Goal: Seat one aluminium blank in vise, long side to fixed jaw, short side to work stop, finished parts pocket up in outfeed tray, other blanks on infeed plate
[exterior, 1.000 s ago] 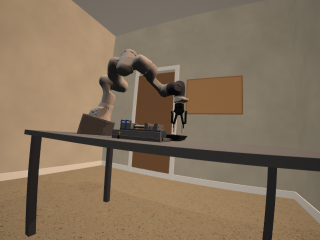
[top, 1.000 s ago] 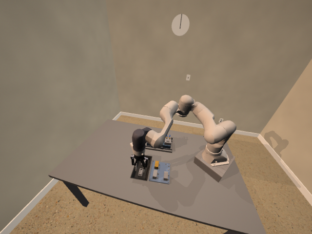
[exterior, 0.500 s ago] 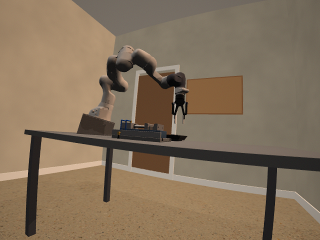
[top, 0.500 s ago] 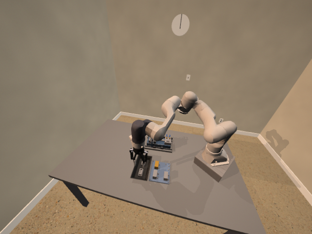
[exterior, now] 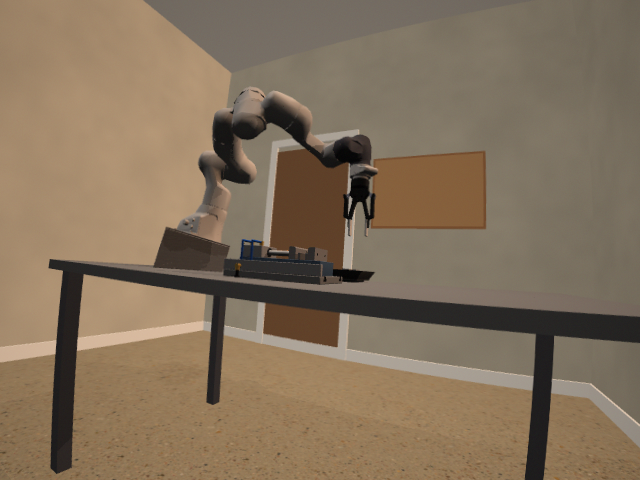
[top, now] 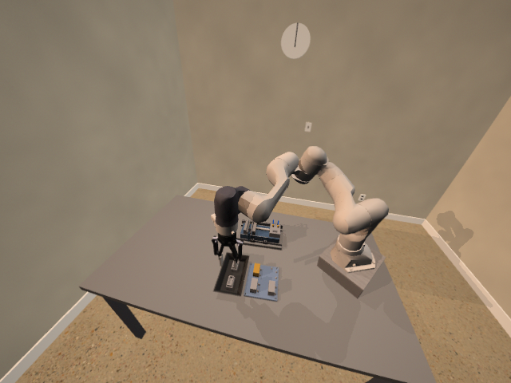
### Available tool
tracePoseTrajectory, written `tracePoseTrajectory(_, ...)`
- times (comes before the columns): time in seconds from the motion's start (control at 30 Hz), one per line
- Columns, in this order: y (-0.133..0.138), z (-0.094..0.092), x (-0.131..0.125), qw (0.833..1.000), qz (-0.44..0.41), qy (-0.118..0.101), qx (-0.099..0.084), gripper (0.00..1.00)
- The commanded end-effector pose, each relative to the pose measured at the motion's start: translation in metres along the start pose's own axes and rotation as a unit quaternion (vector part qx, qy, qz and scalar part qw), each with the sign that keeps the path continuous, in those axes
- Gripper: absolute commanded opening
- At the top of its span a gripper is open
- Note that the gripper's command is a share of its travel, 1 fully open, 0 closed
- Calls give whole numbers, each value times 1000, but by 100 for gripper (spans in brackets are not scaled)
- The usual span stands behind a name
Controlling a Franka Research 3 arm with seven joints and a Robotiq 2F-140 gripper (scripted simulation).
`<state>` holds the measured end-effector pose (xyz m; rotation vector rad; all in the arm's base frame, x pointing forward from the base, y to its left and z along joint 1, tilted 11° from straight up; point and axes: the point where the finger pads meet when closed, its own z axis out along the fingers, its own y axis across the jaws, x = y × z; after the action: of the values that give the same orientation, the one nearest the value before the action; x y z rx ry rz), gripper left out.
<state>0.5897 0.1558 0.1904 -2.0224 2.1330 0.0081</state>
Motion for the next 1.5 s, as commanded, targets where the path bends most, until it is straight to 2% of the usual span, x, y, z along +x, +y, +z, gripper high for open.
tracePoseTrajectory(0.0, 2, -3, 3, 1000, -5, 3, -4, 40)
tracePoseTrajectory(0.07, 2, -3, 3, 1000, -5, 3, -4, 40)
tracePoseTrajectory(0.1, 2, -3, 3, 1000, -5, 3, -4, 0)
tracePoseTrajectory(1.23, 2, -3, 3, 1000, -5, 3, -4, 0)
tracePoseTrajectory(1.33, 15, -4, 3, 1000, -5, 1, -5, 0)
tracePoseTrajectory(1.4, 39, -5, 3, 1000, -5, -2, -7, 0)
tracePoseTrajectory(1.47, 39, -5, 3, 1000, -5, -2, -7, 0)
